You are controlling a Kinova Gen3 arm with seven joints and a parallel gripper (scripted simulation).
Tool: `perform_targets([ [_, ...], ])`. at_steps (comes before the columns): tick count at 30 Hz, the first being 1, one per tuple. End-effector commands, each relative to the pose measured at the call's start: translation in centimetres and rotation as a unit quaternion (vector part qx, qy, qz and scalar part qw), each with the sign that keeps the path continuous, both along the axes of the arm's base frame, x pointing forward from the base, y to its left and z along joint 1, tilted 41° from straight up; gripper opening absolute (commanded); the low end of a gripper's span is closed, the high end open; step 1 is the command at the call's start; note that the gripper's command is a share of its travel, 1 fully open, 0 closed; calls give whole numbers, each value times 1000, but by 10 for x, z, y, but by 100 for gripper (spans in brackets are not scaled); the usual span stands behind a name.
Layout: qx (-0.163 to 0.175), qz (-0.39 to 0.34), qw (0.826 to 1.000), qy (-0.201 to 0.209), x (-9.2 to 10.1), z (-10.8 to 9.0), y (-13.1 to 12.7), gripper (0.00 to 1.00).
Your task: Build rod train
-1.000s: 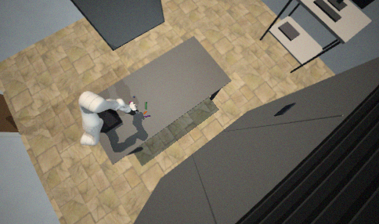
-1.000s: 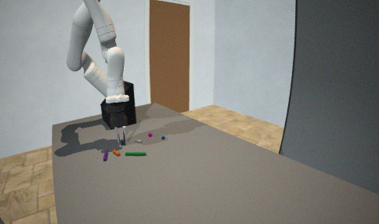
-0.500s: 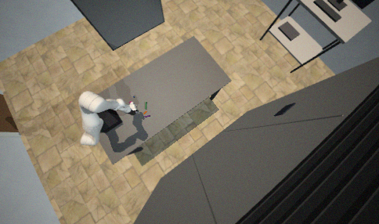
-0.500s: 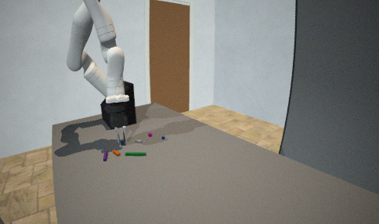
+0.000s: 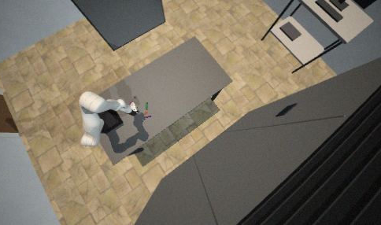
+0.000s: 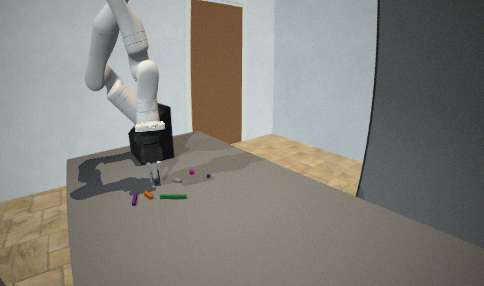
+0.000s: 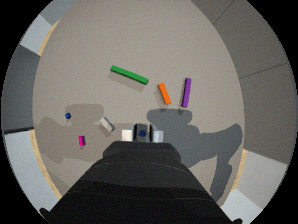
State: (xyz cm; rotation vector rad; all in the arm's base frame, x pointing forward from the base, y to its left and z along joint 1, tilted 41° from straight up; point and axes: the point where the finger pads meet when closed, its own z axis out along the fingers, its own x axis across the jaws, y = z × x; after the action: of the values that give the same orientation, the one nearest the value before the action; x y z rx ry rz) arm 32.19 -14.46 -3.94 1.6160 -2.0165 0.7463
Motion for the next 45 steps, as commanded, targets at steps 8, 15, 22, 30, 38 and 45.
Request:
perform_targets([
  [8, 0, -1, 1000, -1, -1, -5, -4, 54],
  [15, 0, -1, 1000, -1, -1, -10, -9, 54],
  [22, 0, 0, 1000, -1, -1, -12, -10, 54],
  [30, 0, 0, 1000, -1, -1, -12, -10, 54],
  [38, 0, 0, 1000, -1, -1, -12, -10, 54],
  [45, 0, 0, 1000, -1, -1, -12, -10, 54],
])
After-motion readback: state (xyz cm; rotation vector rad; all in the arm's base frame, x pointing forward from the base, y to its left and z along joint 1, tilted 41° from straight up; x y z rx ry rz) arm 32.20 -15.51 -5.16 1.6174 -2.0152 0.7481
